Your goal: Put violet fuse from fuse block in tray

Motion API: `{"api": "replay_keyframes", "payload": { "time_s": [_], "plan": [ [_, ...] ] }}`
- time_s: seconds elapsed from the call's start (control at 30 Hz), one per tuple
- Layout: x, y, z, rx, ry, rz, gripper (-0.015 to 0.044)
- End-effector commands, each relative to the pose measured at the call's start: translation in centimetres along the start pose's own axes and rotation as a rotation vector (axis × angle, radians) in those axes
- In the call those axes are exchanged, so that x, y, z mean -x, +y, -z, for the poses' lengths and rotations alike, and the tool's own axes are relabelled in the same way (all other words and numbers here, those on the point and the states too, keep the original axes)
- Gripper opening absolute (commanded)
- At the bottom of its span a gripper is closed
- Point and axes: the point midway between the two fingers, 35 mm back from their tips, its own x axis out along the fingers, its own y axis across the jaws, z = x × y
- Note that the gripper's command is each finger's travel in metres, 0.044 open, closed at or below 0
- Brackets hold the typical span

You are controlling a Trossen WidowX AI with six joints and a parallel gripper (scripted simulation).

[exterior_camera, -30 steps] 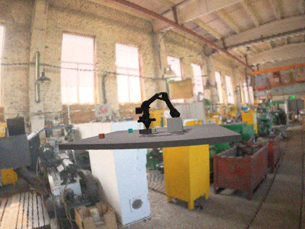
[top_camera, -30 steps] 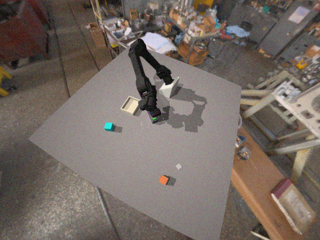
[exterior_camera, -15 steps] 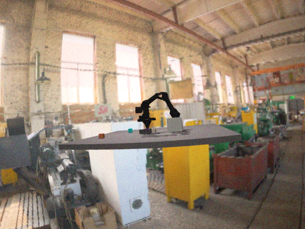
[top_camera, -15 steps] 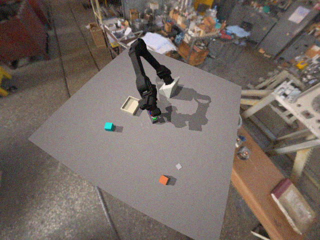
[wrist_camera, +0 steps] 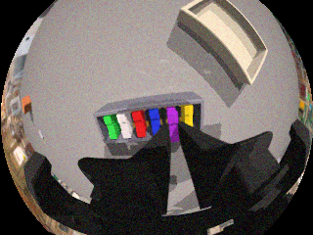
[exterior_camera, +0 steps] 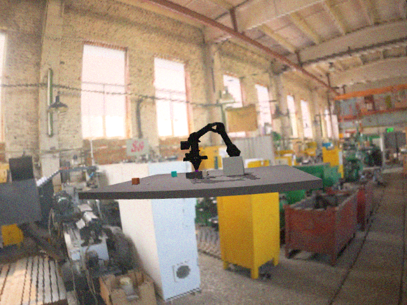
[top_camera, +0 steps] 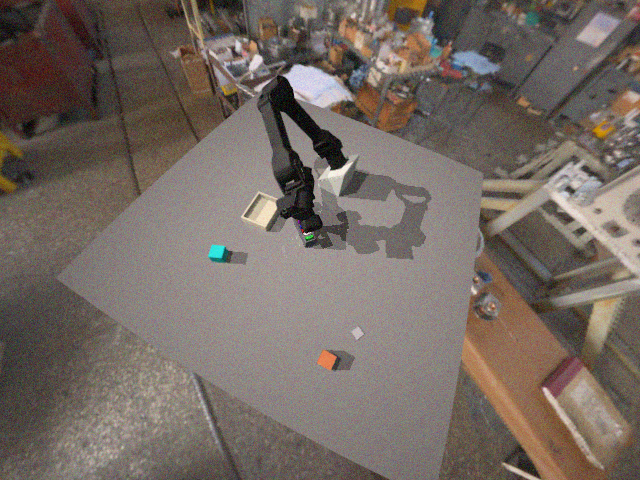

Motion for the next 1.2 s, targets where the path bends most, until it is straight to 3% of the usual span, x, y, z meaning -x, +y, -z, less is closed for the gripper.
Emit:
{"api": "replay_keyframes", "payload": {
  "time_s": [0.0,1.17],
  "plan": [
    [0.3,0.0,0.0,-0.005,0.004,-0.005,0.0000],
    [2.0,0.0,0.0,-0.003,0.002,-0.003,0.0000]
  ]
}}
